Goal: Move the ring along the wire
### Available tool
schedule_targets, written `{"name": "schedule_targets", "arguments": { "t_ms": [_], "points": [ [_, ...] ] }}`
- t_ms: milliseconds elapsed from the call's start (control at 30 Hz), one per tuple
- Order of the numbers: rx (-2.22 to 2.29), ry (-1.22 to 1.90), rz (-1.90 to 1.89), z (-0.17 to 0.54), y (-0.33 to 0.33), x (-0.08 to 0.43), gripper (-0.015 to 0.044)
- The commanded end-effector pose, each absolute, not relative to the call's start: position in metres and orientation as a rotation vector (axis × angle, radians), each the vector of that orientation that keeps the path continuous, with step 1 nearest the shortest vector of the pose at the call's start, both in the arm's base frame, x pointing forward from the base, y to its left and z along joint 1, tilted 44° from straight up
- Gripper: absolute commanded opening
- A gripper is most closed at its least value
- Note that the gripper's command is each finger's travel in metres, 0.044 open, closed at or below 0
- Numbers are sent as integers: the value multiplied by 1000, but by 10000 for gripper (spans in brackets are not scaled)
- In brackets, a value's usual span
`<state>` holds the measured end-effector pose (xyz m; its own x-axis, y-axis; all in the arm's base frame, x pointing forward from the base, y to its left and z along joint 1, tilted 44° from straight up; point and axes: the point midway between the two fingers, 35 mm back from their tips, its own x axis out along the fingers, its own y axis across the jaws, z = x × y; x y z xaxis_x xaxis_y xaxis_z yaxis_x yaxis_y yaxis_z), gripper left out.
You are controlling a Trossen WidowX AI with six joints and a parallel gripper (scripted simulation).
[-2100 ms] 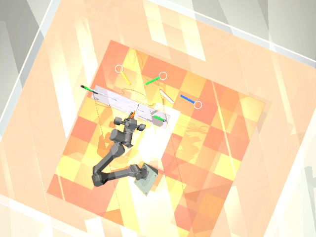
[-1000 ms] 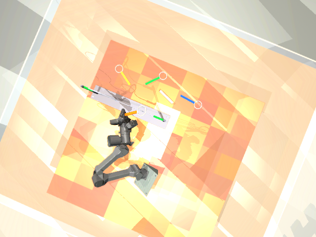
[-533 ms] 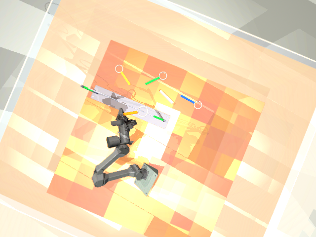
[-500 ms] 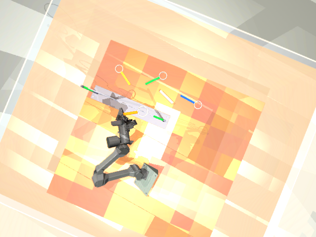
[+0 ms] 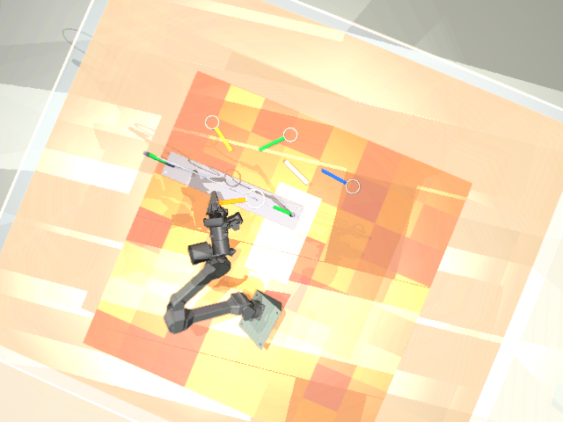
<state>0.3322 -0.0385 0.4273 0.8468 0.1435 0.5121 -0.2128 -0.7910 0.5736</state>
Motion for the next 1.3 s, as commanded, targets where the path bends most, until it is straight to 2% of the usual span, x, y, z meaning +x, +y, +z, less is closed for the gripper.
{"name": "schedule_targets", "arguments": {
  "t_ms": [0,600,1267],
  "points": [
    [2450,-80,750,431,-43,331,-150],
    [2556,-119,784,431,-37,332,-150],
    [2240,-7,699,398,10,337,-150]
  ]
}}
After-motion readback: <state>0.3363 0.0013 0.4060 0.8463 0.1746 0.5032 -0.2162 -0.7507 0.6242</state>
